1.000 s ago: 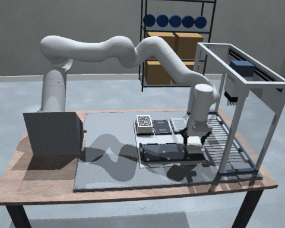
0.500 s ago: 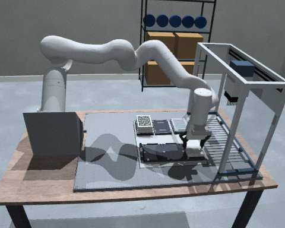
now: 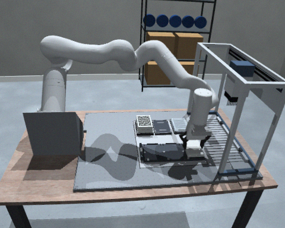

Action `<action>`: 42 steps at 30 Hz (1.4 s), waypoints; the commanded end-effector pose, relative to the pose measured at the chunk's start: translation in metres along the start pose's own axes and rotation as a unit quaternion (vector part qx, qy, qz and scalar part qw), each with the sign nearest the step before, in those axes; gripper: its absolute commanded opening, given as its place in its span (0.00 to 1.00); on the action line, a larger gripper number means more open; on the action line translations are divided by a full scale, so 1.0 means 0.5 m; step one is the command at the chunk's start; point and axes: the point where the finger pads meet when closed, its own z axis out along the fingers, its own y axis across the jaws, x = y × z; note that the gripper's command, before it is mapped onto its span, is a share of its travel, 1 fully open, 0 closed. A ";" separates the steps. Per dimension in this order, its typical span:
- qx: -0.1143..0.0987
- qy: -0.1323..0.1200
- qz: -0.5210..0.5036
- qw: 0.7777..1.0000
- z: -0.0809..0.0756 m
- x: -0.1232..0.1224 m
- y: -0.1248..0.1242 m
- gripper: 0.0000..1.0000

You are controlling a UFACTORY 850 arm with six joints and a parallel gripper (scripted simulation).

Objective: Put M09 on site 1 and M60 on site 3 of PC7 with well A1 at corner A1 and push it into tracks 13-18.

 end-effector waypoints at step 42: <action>0.001 0.000 0.000 1.000 0.024 0.000 -0.002 0.00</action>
